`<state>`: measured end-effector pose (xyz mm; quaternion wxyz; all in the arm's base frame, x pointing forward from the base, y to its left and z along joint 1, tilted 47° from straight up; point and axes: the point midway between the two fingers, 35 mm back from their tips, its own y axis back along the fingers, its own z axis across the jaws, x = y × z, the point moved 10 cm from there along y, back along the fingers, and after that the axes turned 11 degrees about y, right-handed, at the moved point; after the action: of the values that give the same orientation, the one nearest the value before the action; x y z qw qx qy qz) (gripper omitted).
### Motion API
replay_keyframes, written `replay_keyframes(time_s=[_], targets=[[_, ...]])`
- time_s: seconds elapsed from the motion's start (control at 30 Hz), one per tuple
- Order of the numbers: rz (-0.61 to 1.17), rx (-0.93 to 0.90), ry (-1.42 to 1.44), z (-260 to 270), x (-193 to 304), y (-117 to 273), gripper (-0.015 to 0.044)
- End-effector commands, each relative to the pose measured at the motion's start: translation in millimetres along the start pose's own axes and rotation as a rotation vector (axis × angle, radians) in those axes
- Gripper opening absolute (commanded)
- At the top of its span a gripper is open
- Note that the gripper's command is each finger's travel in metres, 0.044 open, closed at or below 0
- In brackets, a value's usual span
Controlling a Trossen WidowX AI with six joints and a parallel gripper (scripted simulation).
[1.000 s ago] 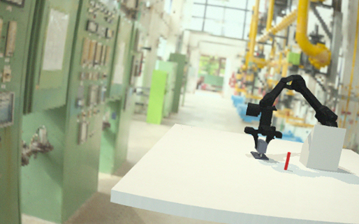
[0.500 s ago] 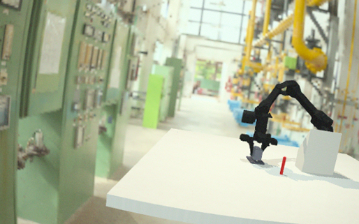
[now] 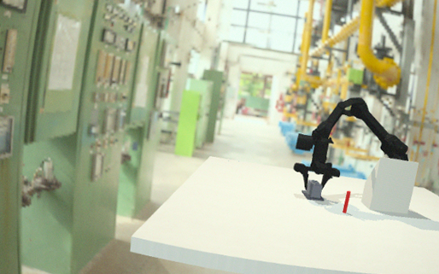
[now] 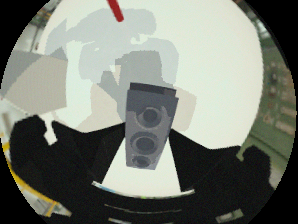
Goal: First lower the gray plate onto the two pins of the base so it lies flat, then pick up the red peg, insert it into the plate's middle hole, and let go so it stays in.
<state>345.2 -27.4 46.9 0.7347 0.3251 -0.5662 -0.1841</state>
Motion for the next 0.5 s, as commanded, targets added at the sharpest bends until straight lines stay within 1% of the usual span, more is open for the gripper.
replay_keyframes(time_s=[0.0, 0.03, 0.3, 0.37, 0.47], targets=[[0.000, 0.000, -0.002, 0, 0, 0, 0.0420], [0.000, 0.000, -0.002, 0, 0, 0, 0.0440], [-0.001, 0.000, -0.002, -1, 0, 3, 0.0440], [-0.006, 0.001, -0.002, -4, 0, 23, 0.0440], [-0.011, 0.000, -0.001, -6, 0, 75, 0.0440]])
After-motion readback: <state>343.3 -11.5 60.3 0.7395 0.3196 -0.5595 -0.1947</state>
